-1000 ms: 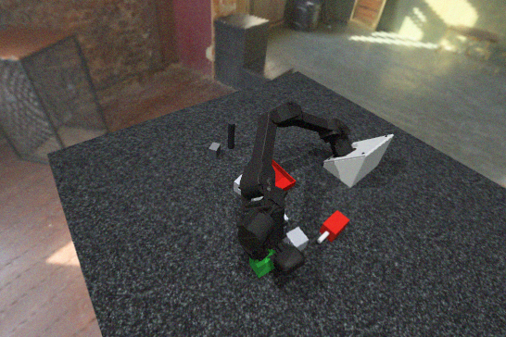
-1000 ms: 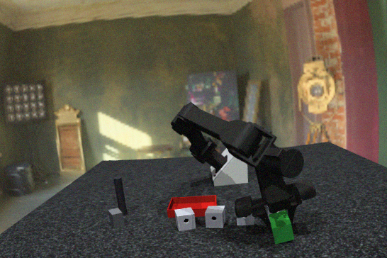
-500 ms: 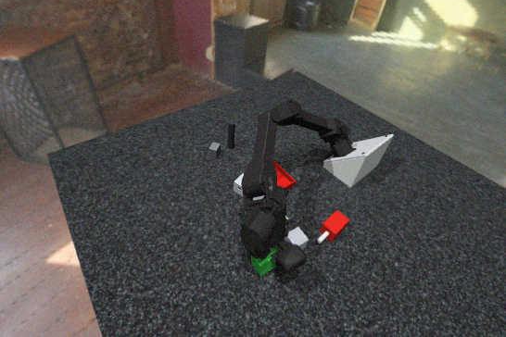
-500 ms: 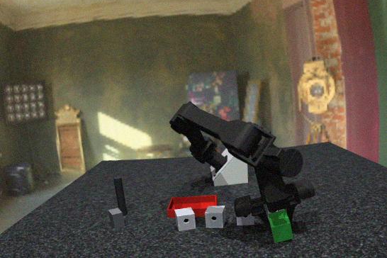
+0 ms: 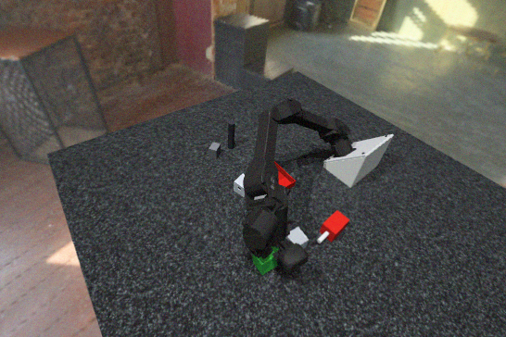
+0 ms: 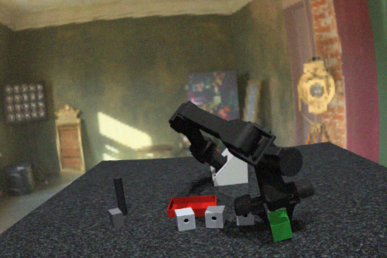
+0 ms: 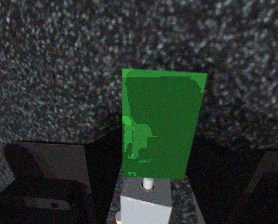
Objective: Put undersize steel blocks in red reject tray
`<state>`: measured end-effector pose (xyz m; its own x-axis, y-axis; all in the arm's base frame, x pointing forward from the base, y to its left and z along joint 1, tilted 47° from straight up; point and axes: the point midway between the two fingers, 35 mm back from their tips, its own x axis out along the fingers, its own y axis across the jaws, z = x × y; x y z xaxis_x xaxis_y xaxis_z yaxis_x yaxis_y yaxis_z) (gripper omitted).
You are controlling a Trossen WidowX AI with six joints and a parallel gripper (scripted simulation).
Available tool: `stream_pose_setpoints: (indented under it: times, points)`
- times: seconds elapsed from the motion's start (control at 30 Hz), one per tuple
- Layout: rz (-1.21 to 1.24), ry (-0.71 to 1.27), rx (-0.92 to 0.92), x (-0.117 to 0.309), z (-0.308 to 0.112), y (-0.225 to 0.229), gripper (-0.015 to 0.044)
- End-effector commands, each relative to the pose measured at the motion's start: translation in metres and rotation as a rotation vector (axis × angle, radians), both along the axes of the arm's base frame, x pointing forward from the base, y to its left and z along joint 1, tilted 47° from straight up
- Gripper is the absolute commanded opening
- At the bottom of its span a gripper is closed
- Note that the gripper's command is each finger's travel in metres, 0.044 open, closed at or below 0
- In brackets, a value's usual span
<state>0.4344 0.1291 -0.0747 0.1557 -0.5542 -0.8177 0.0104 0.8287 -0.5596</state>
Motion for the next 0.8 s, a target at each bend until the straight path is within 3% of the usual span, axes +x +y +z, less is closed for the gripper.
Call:
stream_pose_setpoints:
  times: [0.0,0.77]
  points:
    - [0.007,-0.013,0.010,-0.0001,0.0043,0.0061,0.0000]
    - [0.007,-0.012,0.010,-0.0084,0.0031,0.0053,0.0000]
